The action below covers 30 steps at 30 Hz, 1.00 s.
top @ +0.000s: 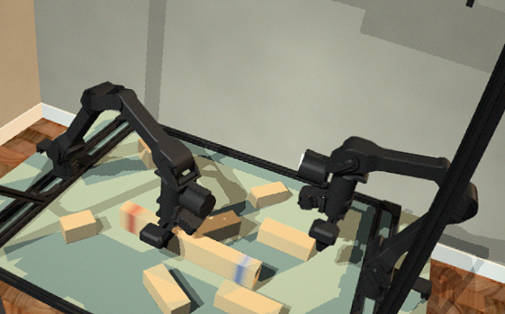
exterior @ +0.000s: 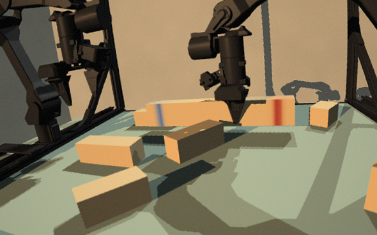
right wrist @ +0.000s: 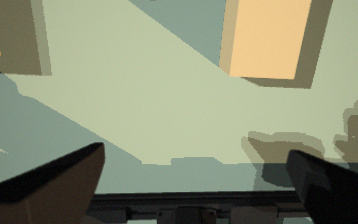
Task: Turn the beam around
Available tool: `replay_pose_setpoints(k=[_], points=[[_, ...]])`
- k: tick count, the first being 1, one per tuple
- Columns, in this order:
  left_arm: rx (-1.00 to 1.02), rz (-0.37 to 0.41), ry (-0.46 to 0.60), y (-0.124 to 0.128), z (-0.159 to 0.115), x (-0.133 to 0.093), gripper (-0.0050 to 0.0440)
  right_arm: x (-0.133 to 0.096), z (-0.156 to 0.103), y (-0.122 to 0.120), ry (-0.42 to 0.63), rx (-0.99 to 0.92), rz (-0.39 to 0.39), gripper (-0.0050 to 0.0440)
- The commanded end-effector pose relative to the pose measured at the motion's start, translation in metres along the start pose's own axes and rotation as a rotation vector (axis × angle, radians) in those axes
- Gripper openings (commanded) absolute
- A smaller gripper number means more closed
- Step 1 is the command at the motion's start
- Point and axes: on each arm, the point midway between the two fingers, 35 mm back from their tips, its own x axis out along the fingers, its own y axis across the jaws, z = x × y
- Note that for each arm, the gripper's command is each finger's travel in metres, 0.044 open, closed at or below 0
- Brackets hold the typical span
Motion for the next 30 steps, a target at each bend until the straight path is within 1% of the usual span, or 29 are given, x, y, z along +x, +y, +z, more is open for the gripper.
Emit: replay_pose_setpoints(k=[1,8,13,15,22,24,28,30], points=[[-0.002,-0.002,-0.004,-0.001,0.001,0.005,0.0000,0.000,0.000,0.000,0.001,0.002,0.000,0.0440],[-0.002,-0.002,-0.004,-0.002,0.002,0.016,0.0000,0.000,0.000,0.000,0.001,0.002,0.000,0.0440],[-0.002,-0.002,-0.004,-0.002,0.002,0.016,0.0120,0.000,0.000,0.000,0.001,0.002,0.000,0.0440],[-0.002,-0.002,-0.004,-0.002,0.002,0.016,0.0120,0.000,0.000,0.000,0.001,0.002,0.000,0.0440],[-0.002,-0.002,-0.004,-0.002,0.002,0.016,0.0288,0.000,0.000,0.000,0.001,0.002,0.000,0.0440],[-0.002,-0.002,-0.004,-0.003,0.003,0.026,0.0336,0.000,0.000,0.000,0.001,0.002,0.000,0.0440],[-0.002,-0.002,-0.004,-0.003,0.003,0.026,0.0432,0.000,0.000,0.000,0.001,0.002,0.000,0.0440],[-0.002,-0.002,-0.004,-0.003,0.003,0.026,0.0440,0.000,0.000,0.000,0.001,0.002,0.000,0.0440]])
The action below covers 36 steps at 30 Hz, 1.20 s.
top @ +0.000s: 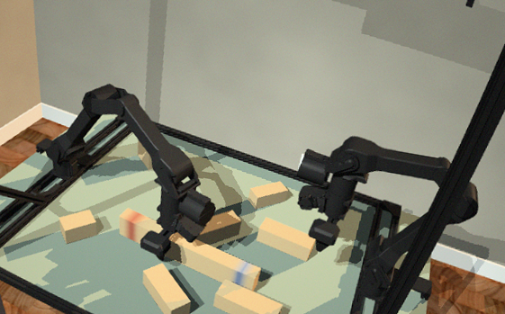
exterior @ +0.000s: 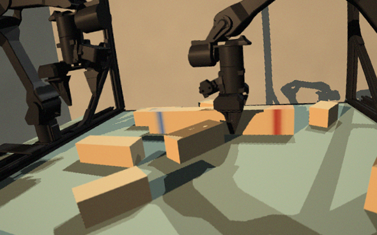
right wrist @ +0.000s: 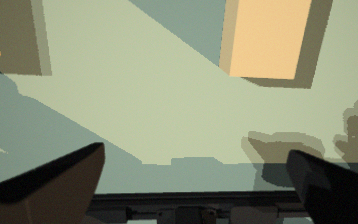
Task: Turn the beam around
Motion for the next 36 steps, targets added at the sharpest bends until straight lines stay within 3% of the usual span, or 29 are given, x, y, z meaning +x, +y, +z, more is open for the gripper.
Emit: replay_pose_setpoints(k=[1,6,30,36], points=[[-0.002,0.002,0.015,0.000,-0.003,0.006,0.0440,0.000,0.000,0.000,0.001,0.002,0.000,0.0440],[-0.002,0.002,0.015,0.000,-0.003,0.003,0.0440,0.000,0.000,0.000,0.001,0.002,0.000,0.0440],[-0.002,0.002,0.014,0.000,-0.003,-0.059,0.0440,0.000,0.000,0.000,0.001,0.002,0.000,0.0440],[-0.002,0.002,0.014,0.000,-0.003,-0.062,0.0440,0.000,0.000,0.000,0.001,0.002,0.000,0.0440]])
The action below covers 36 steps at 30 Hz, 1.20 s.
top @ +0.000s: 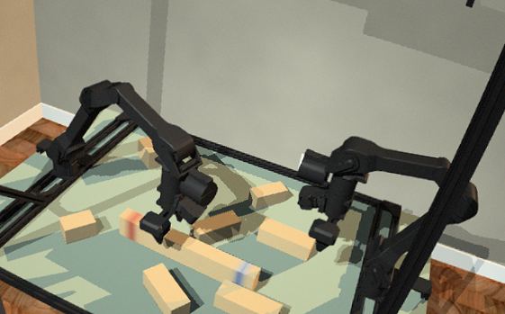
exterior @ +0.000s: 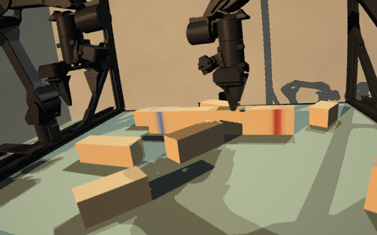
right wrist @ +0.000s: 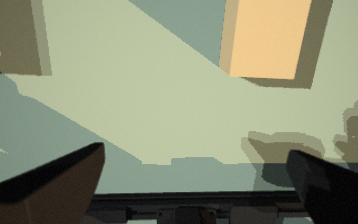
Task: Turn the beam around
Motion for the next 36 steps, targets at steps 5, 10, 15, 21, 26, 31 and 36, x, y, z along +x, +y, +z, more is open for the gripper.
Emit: replay_pose_setpoints(k=[5,10,15,21,26,31,36], points=[[-0.002,-0.002,-0.007,-0.001,-0.007,-0.014,0.0440,0.000,0.000,0.000,0.001,0.002,0.000,0.0440],[-0.001,0.000,-0.002,0.003,-0.010,-0.013,0.0440,0.000,0.000,0.000,0.000,0.000,0.000,0.0440],[-0.001,-0.001,-0.002,0.016,-0.028,-0.027,0.0440,0.000,0.000,0.000,0.000,0.000,0.000,0.0440],[-0.001,-0.001,-0.003,0.026,-0.043,-0.037,0.0440,0.000,0.000,0.000,0.000,0.000,0.000,0.0440],[-0.001,-0.001,-0.003,0.037,-0.063,-0.047,0.0440,0.000,0.000,0.000,0.000,0.001,0.000,0.0440],[-0.002,-0.001,-0.003,0.047,-0.084,-0.055,0.0440,0.000,0.000,0.000,0.000,0.001,0.000,0.0440],[-0.002,-0.001,-0.004,0.053,-0.097,-0.060,0.0440,0.000,0.000,0.000,0.001,0.001,0.000,0.0440]])
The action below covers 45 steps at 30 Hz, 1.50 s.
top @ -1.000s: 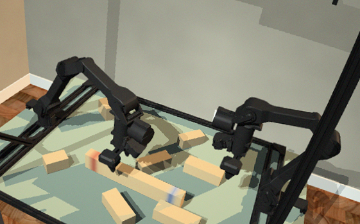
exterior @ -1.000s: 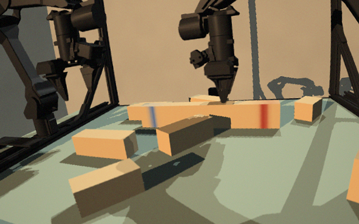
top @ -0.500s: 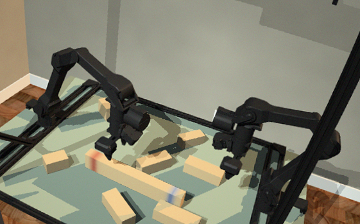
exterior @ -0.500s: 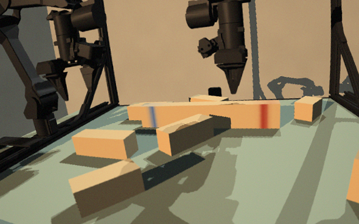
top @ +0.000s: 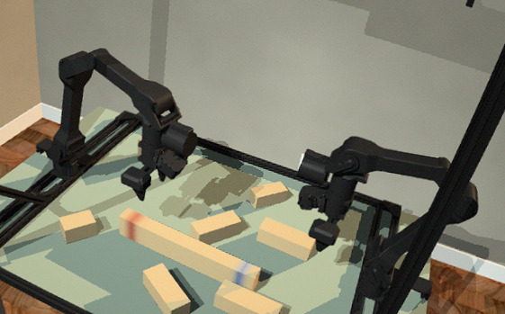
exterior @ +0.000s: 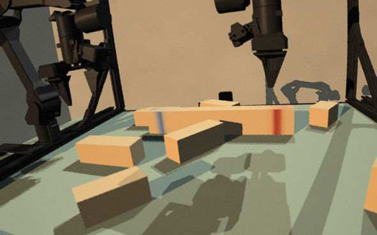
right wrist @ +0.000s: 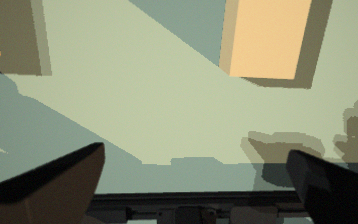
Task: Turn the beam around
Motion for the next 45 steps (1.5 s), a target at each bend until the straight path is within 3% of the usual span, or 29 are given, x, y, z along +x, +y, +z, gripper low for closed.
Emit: replay_pose_setpoints(k=[1,13,30,41,42,45], points=[[0.000,0.000,0.009,0.007,-0.016,-0.002,0.0440,0.000,0.000,0.000,0.001,0.001,0.000,0.0440],[0.000,0.000,0.007,0.026,-0.070,-0.011,0.0440,0.000,0.000,0.000,0.001,0.001,0.000,0.0440],[-0.001,0.000,0.006,0.041,-0.138,-0.006,0.0440,0.000,0.000,0.000,0.001,0.002,0.000,0.0440],[-0.001,0.000,0.006,0.045,-0.166,0.001,0.0440,0.000,0.000,0.000,0.001,0.002,0.000,0.0440],[-0.001,0.000,0.006,0.045,-0.166,0.001,0.0440,0.000,0.000,0.000,0.001,0.002,0.000,0.0416],[-0.001,0.000,0.006,0.045,-0.166,0.001,0.0440,0.001,0.003,0.002,0.001,0.002,0.000,0.0410]])
